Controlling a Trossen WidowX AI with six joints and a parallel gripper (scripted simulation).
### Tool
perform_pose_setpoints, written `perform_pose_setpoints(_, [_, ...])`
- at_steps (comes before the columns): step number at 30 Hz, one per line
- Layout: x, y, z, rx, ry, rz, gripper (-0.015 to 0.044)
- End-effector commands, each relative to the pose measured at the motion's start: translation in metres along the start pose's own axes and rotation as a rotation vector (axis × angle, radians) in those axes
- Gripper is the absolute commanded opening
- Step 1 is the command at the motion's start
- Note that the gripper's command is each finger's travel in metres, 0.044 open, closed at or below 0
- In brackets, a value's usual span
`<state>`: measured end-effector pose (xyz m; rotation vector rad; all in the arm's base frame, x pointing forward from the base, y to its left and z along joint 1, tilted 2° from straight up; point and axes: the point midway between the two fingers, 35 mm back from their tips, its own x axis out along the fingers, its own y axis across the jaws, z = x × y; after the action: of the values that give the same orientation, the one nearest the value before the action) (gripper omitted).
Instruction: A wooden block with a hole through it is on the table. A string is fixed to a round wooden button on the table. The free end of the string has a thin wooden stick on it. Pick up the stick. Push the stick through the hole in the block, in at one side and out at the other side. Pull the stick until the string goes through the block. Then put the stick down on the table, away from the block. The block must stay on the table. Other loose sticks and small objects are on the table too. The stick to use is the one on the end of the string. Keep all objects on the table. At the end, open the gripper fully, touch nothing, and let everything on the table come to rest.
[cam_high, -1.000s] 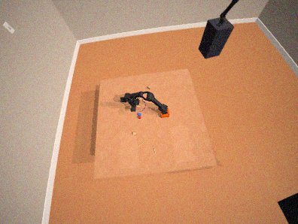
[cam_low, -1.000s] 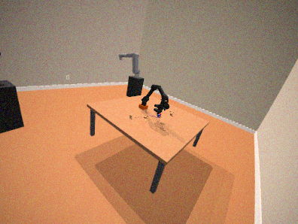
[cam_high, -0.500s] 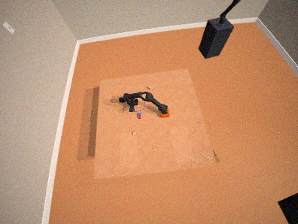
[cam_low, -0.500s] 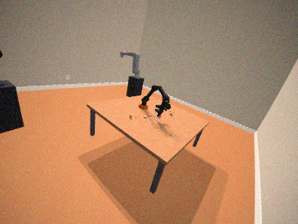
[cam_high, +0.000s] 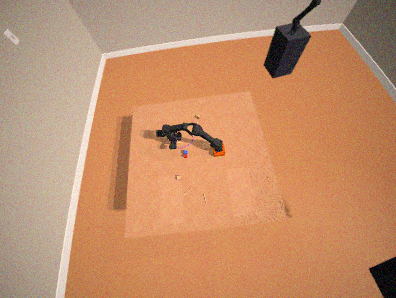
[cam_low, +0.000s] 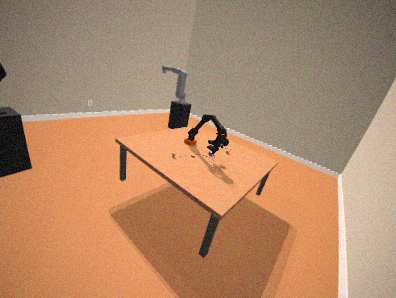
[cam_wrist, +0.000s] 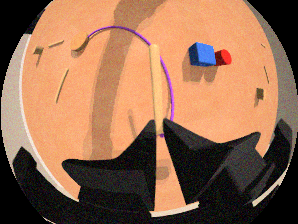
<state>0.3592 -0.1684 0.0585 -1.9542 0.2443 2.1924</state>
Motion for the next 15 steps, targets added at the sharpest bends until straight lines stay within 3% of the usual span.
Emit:
perform_pose_setpoints(1, [0.002, -0.002, -0.004, 0.004, 0.0, -0.006, 0.0])
perform_pose_setpoints(15, [-0.001, -0.006, -0.021, 0.004, 0.028, -0.006, 0.0])
